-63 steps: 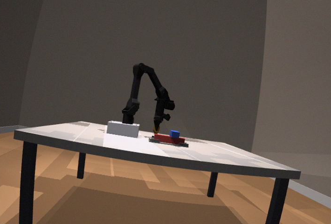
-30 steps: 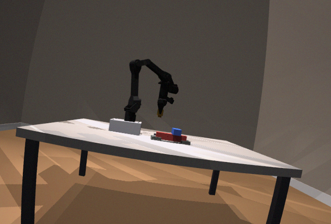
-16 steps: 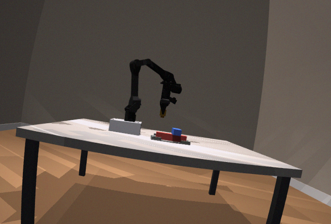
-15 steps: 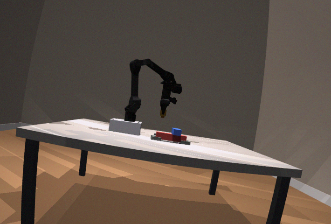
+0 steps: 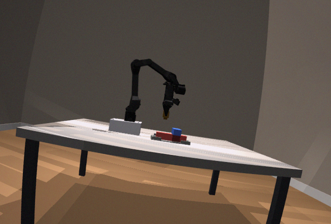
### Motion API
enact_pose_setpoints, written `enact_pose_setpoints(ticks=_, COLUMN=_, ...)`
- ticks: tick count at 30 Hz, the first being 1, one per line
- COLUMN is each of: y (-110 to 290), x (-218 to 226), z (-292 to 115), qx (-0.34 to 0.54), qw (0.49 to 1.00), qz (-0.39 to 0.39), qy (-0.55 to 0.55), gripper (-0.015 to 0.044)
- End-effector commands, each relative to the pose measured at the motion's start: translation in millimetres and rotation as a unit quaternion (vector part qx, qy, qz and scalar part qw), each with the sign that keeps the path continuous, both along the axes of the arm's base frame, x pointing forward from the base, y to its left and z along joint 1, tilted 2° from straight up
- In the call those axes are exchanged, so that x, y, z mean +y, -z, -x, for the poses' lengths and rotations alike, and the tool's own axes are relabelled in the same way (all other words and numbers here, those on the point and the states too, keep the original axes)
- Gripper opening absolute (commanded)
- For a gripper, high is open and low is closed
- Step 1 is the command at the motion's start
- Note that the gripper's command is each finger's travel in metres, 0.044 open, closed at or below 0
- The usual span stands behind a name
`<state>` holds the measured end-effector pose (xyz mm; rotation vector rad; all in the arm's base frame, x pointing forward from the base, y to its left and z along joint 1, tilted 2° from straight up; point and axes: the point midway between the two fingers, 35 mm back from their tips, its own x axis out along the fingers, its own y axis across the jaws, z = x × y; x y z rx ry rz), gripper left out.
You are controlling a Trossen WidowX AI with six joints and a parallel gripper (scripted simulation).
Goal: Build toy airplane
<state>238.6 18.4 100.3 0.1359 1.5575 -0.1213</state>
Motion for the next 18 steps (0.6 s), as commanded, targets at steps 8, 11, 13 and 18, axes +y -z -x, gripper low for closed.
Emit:
enact_pose_setpoints(ticks=8, y=11, x=-37, z=0, qx=0.006, qw=1.000, qz=0.004, qy=-0.005, gripper=0.0000)
enact_pose_setpoints(ticks=11, y=12, x=-46, z=0, qx=0.006, qw=1.000, qz=0.004, qy=-0.005, gripper=0.0000)
enact_pose_setpoints(ticks=13, y=14, x=-53, z=1, qx=0.006, qw=1.000, qz=0.005, qy=-0.005, gripper=0.0000)
enact_pose_setpoints(ticks=18, y=17, x=-69, z=3, qx=0.006, qw=1.000, qz=0.006, qy=-0.006, gripper=0.0000)
